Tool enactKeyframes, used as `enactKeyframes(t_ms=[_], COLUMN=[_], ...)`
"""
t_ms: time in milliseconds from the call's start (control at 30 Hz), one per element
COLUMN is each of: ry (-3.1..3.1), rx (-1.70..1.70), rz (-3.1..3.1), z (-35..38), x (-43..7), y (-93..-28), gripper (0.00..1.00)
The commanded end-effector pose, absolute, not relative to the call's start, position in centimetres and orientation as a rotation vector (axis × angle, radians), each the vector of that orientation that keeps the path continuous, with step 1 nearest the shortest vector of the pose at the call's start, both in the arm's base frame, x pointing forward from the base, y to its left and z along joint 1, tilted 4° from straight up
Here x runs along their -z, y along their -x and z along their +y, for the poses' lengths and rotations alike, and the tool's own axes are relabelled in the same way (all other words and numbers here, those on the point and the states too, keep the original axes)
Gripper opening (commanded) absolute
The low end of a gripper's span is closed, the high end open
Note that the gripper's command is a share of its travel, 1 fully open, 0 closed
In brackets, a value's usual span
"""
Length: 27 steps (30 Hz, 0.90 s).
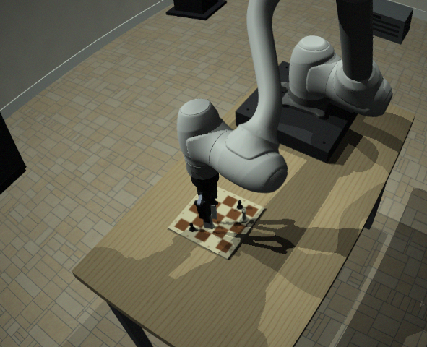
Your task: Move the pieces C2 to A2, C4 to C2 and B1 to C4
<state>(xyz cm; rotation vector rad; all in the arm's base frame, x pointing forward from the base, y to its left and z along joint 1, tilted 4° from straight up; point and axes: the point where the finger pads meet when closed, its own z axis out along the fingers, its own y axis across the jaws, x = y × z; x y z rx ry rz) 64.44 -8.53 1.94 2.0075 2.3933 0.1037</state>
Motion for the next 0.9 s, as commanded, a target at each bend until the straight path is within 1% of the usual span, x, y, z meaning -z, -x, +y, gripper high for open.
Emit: enactKeyframes(t_ms=[0, 867], ry=[-2.007, -2.007], rx=[-0.104, -0.104], rz=[2.393, 2.393], z=[-8.5, -8.47], x=[-1.28, -0.6], y=[-64.48, -64.52], gripper=[0.2, 0.2])
